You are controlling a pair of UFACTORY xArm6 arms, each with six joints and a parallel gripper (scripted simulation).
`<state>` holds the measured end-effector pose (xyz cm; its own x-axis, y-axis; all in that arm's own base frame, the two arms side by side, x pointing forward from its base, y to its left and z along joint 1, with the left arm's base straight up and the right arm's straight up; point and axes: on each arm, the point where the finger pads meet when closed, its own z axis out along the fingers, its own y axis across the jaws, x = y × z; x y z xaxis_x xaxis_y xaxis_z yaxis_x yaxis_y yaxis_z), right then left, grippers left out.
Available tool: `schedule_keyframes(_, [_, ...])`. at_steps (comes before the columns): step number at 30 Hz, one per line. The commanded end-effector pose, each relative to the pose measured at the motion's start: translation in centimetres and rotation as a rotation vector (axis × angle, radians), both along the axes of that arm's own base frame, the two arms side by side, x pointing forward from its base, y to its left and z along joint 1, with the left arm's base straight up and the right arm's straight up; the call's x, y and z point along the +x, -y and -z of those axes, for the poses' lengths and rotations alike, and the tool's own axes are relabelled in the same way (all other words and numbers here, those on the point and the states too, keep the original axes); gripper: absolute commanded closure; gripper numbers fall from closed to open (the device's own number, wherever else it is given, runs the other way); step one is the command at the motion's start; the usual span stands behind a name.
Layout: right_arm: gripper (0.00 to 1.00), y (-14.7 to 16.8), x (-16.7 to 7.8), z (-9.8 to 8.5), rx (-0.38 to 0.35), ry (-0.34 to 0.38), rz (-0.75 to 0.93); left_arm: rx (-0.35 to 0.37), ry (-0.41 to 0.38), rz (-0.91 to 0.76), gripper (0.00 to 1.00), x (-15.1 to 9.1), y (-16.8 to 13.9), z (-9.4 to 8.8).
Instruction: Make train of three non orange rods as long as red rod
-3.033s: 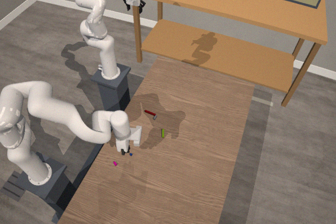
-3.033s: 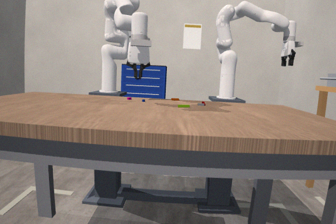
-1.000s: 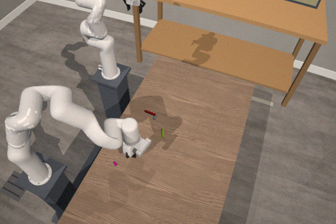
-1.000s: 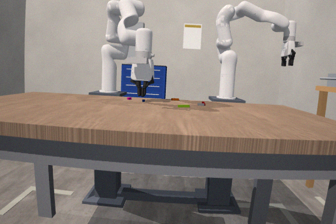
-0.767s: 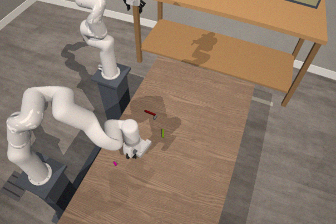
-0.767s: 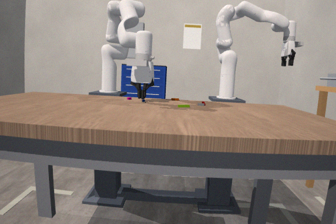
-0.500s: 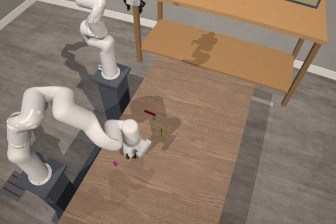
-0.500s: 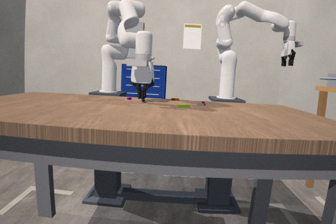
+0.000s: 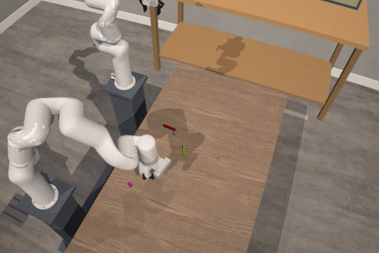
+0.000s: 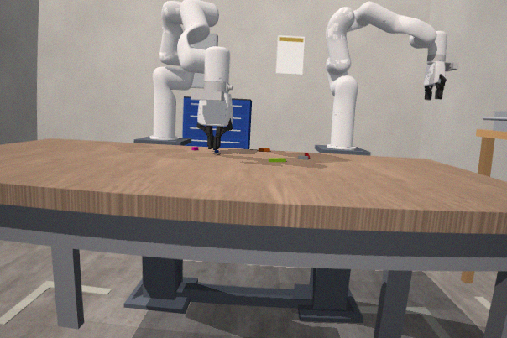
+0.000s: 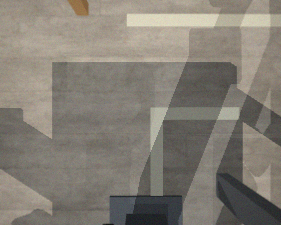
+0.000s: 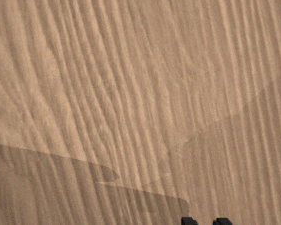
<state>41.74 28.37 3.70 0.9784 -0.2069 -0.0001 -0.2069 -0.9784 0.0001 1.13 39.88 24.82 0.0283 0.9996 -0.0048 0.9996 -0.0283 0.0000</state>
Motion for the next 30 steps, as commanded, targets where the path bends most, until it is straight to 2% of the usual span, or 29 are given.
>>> schedule_keyframes(1, [0.94,-0.11,0.16,-0.22,0.003,0.005,0.000,0.005,0.000,0.000,0.00,0.00,-0.11,-0.18])
schedule_keyframes(16, [0.94,-0.11,0.16,-0.18,0.003,0.005,0.000,0.005,0.000,0.000,0.00,0.00,-0.11,-0.18])
schedule_keyframes(30, [0.94,-0.11,0.17,0.64,0.003,0.005,0.000,0.005,0.000,0.000,0.00,0.00,-0.11,-0.18])
